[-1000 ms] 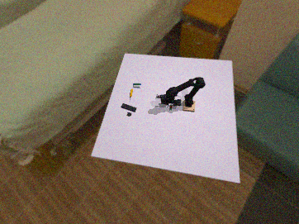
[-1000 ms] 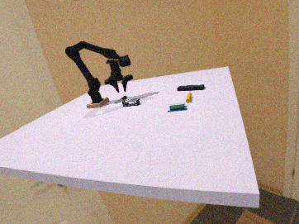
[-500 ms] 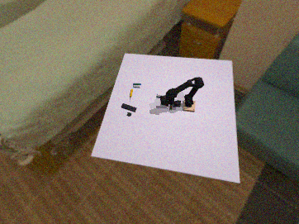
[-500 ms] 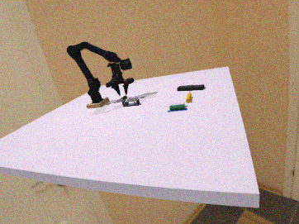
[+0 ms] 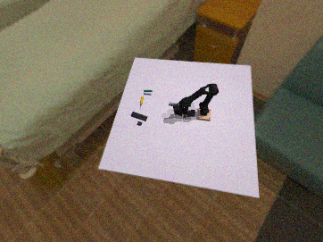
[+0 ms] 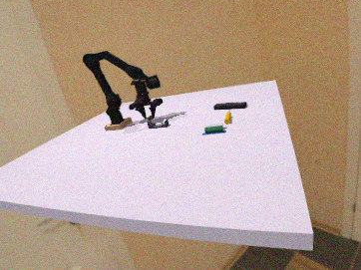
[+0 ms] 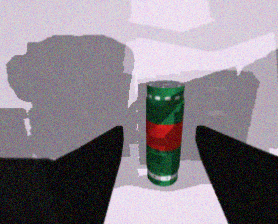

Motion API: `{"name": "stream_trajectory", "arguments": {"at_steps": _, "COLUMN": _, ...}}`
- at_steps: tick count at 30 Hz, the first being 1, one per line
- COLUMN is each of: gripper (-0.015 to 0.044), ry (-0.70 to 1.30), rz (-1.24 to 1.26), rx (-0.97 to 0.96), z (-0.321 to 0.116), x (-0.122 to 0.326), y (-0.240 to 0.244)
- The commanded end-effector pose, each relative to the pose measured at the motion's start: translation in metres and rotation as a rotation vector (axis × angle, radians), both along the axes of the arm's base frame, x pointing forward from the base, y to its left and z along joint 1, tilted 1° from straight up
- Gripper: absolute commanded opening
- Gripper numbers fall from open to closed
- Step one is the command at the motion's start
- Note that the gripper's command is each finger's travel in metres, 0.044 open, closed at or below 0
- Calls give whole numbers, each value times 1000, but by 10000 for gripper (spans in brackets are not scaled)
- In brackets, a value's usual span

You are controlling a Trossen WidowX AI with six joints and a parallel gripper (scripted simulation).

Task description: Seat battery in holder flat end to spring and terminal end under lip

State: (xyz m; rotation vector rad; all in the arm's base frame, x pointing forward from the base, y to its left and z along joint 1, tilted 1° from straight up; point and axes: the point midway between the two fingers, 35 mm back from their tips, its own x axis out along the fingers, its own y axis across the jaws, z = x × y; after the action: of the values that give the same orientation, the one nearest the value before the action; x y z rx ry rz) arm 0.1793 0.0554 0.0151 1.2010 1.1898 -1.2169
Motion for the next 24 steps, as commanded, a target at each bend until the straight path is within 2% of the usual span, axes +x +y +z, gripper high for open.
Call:
{"name": "stream_trajectory", "arguments": {"at_steps": 1, "gripper": 232, "ry": 7, "rz": -1, "rx": 4, "z": -5, "x": -2, "y": 0}}
{"name": "stream_trajectory", "arguments": {"at_steps": 2, "gripper": 232, "ry": 7, "rz": -1, "rx": 4, "z": -6, "x": -3, "y": 0}}
{"name": "stream_trajectory", "arguments": {"at_steps": 6, "gripper": 127, "ry": 7, "rz": -1, "rx": 4, "z": -6, "x": -3, "y": 0}}
{"name": "stream_trajectory", "arguments": {"at_steps": 14, "gripper": 73, "ry": 7, "rz": -1, "rx": 4, "z": -6, "x": -3, "y": 0}}
{"name": "stream_trajectory", "arguments": {"at_steps": 18, "gripper": 69, "ry": 7, "rz": -1, "rx": 4, "z": -4, "x": -2, "y": 0}}
{"name": "stream_trajectory", "arguments": {"at_steps": 24, "gripper": 69, "ry": 6, "rz": -1, "rx": 4, "z": 39, "x": -2, "y": 1}}
